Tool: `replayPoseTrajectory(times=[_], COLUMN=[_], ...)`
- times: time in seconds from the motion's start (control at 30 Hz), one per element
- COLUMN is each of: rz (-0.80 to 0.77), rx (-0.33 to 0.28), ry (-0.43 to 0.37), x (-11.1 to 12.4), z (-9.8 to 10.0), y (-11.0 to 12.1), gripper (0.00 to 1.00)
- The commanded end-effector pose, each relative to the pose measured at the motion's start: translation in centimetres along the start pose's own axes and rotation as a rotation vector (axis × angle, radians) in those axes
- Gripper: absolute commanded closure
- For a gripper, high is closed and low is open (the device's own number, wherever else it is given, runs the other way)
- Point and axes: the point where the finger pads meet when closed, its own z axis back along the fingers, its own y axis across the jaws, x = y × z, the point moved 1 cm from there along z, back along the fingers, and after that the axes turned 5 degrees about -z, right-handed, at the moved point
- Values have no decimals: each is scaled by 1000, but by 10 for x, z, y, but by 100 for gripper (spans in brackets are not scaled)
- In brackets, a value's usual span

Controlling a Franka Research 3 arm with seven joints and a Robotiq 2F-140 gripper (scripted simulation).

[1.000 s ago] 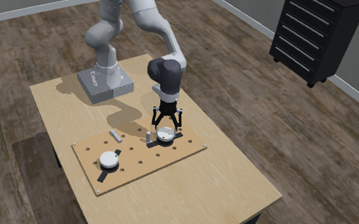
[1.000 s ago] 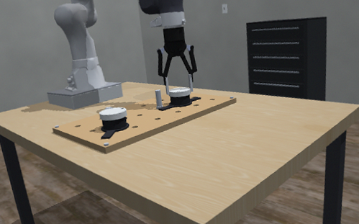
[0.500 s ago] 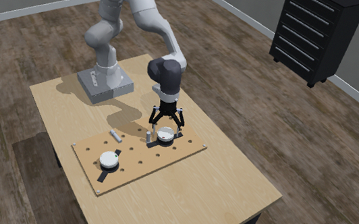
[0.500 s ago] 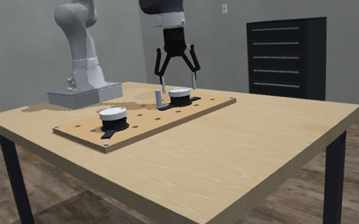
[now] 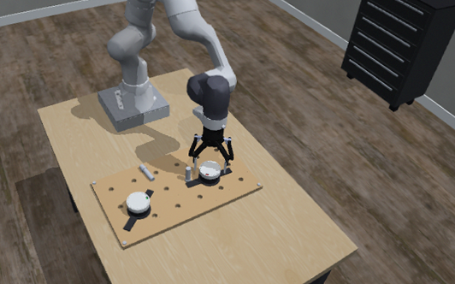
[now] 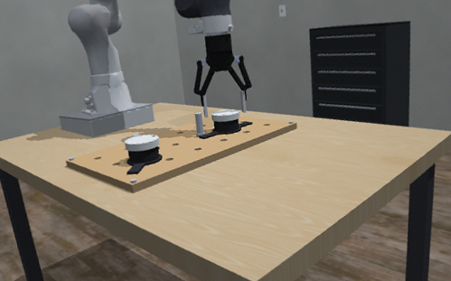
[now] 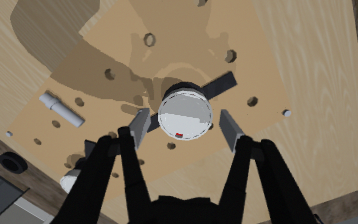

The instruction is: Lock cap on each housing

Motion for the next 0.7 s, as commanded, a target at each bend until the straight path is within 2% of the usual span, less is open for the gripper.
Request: replayPoseTrajectory(times=[0.0,0.67], rz=[-5,-5], rx=[-2,-2], ry=[3,3], x=[-1,-1], z=[-1,3], y=[0,0], gripper=[22,22])
